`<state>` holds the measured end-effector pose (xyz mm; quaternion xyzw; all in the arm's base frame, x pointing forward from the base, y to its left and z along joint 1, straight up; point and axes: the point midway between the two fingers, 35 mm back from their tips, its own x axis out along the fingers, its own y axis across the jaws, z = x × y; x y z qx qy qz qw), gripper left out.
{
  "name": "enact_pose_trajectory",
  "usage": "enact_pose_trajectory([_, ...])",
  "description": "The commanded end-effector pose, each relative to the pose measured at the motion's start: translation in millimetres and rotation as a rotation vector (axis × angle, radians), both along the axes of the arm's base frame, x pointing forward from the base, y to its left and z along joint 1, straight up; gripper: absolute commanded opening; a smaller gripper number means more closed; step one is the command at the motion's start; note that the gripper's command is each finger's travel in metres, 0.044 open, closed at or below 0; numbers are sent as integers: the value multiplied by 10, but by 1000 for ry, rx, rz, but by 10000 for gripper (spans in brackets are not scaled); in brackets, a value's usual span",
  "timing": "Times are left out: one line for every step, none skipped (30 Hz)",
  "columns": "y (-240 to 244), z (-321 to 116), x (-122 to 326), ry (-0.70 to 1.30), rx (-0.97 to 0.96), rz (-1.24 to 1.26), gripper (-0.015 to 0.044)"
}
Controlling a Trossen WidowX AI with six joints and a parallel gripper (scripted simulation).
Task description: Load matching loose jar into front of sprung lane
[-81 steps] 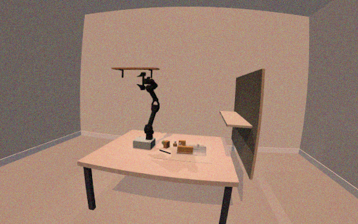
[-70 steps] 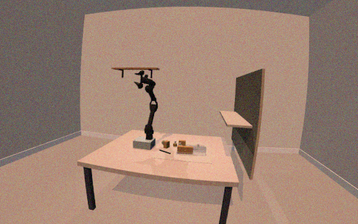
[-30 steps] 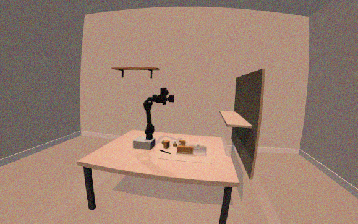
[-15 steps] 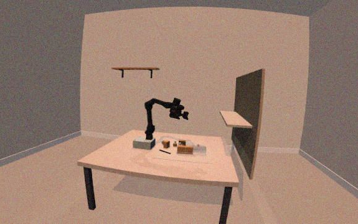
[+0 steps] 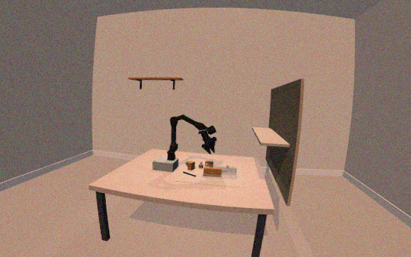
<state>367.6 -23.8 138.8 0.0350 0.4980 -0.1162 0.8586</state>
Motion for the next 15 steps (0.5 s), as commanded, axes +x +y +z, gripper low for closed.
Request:
enact_pose_trajectory([468,-373,-308,197,65,104,440])
enact_pose_trajectory([587,-452,-410,250,79,131,440])
enact_pose_trajectory([699,-525,-519,304,91,157,440])
enact_pose_trajectory([805,-591,-635,358,101,181,440])
enact_pose_trajectory([903,-652,-755,413,110,204,440])
enact_pose_trajectory([979,-697,-858,459,115,222,440])
enact_pose_trajectory([1022,-722,-922,487,118,232,440])
enact_pose_trajectory([1036,-730,-943,496,119,236,440])
enact_pose_trajectory([1036,-730,-943,496,119,236,440])
enact_pose_trajectory([1026,-731,-949,496,119,236,440])
enact_pose_trajectory([1015,-731,-956,496,119,236,440])
enact_pose_trajectory([1015,-731,-956,496,119,236,440])
enact_pose_trajectory([1015,-731,-956,496,119,236,440])
enact_pose_trajectory([1015,-731,-956,496,119,236,440])
enact_pose_trajectory([1015,-761,-955,496,119,236,440])
